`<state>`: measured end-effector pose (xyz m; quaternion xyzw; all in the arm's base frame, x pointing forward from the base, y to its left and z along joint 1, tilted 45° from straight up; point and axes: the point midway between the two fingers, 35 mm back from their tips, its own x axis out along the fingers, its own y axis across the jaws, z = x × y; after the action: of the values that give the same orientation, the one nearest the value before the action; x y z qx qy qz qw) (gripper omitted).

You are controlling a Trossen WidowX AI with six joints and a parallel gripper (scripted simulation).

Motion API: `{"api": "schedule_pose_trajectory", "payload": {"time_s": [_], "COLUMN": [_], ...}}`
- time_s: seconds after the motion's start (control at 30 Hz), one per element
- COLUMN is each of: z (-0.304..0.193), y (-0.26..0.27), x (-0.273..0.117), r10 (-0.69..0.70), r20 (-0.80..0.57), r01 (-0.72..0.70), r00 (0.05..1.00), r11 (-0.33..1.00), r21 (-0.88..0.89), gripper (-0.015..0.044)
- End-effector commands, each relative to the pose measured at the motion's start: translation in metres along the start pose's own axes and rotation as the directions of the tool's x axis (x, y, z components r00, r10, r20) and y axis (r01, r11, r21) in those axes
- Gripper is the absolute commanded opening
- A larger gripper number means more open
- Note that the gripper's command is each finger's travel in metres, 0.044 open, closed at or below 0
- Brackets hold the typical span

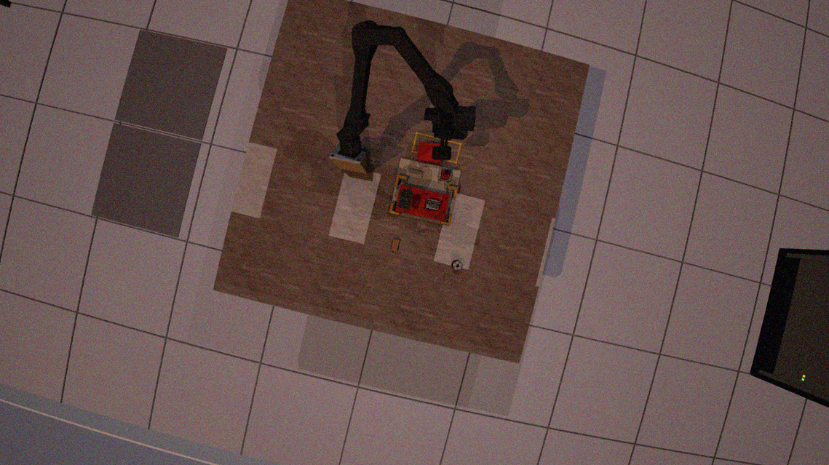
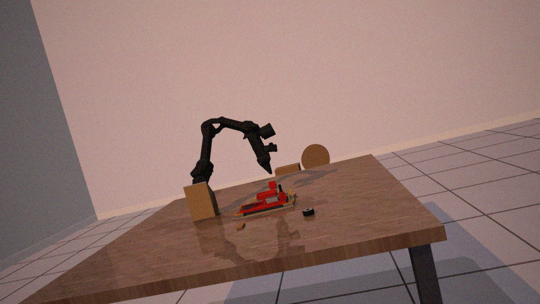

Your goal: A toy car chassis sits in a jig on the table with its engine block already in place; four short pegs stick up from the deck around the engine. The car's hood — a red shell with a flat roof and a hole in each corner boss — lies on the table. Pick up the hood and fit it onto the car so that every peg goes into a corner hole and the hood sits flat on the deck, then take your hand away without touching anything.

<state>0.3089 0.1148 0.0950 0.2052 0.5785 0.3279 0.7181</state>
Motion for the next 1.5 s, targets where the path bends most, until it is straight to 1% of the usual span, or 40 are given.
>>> {"api": "schedule_pose_trajectory", "payload": {"time_s": [0.0, 0.07, 0.4, 1.47], "z": [-0.043, -0.050, -0.047, -0.050], "y": [-0.019, -0.020, -0.019, -0.018], "x": [0.017, 0.019, 0.021, 0.046], "r10": [0.021, 0.028, 0.028, 0.027], "r20": [-0.174, -0.202, -0.201, -0.201], "r01": [-0.015, -0.020, -0.020, -0.019], "r00": [0.985, 0.979, 0.979, 0.979], "r11": [0.999, 0.999, 0.999, 0.999], "r21": [0.036, 0.041, 0.041, 0.040], "gripper": [0.0440, 0.0440, 0.0440, 0.0440]}}
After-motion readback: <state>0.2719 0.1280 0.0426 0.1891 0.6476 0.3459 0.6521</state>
